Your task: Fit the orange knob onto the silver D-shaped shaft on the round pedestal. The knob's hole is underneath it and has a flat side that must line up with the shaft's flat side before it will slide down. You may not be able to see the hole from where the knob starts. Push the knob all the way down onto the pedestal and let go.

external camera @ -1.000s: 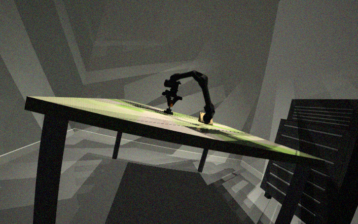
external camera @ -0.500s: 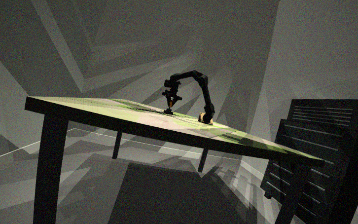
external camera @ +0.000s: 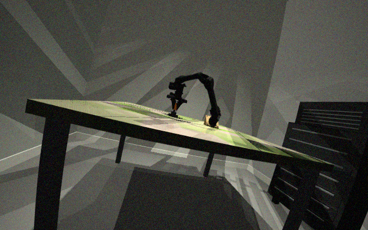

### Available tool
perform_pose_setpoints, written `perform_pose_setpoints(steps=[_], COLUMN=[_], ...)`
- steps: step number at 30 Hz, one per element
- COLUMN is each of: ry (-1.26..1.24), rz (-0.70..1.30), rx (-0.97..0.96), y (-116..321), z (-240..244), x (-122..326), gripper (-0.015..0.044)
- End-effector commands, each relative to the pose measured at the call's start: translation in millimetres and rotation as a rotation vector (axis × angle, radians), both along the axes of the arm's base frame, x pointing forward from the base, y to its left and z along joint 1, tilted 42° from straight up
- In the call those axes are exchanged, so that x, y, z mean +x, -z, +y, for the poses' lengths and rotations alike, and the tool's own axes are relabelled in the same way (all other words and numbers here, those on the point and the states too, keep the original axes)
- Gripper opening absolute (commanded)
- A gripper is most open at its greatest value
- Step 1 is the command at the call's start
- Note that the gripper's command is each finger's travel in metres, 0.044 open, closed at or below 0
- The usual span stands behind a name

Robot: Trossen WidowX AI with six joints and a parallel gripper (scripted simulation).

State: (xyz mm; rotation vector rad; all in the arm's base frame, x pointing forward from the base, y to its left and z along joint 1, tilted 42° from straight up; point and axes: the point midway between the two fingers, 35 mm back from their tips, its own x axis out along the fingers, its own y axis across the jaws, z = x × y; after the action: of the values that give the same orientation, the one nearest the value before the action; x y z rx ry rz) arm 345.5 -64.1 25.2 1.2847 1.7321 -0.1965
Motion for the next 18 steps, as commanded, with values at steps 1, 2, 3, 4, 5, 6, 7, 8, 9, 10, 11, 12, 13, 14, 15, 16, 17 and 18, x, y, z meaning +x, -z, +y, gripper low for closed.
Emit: perform_pose_setpoints(steps=[1, 2, 3, 4, 5, 6, 7, 8, 9, 10, 11, 12, 13, 14, 15, 16, 17, 18], ry=[-0.001, -0.001, -0.001, -0.008, -0.020, -0.042, -0.066, -0.095, -0.127, -0.150, -0.158, -0.158, -0.158, -0.158, -0.158, -0.158, -0.158, -0.158], rz=[-0.003, -0.003, -0.003, -0.008, -0.020, -0.038, -0.060, -0.085, -0.114, -0.135, -0.142, -0.142, -0.142, -0.142, -0.142, -0.142, -0.142, -0.142], rx=[-0.002, -0.002, -0.002, -0.002, -0.002, -0.002, -0.001, -0.001, -0.001, 0.000, 0.000, 0.000, 0.000, 0.000, 0.000, 0.000, 0.000, 0.000], y=[-3.2, -3.9, -4.7, -4.7, -4.9, -5.0, -5.2, -5.4, -5.5, -5.4, -4.9, -4.5, -4.2, -4.0, -3.8, -3.6, -3.4, -3.0], z=[-1.6, -1.7, -1.8, -1.8, -1.8, -1.9, -1.9, -2.1, -2.3, -2.5, -2.6, -2.6, -2.6, -2.5, -2.4, -2.3, -2.2, -2.0], x=[0.7, 0.9, 1.2, 1.2, 1.3, 1.4, 1.7, 2.0, 2.5, 3.0, 3.2, 3.2, 3.0, 2.8, 2.7, 2.4, 2.1, 1.9], gripper=[0.0000, 0.0000, 0.0000, 0.0000, 0.0000, 0.0000, 0.0000, 0.0000, 0.0000, 0.0000, 0.0000, 0.0000, 0.0000, 0.0000, 0.0000, 0.0000, 0.0000, 0.0000])
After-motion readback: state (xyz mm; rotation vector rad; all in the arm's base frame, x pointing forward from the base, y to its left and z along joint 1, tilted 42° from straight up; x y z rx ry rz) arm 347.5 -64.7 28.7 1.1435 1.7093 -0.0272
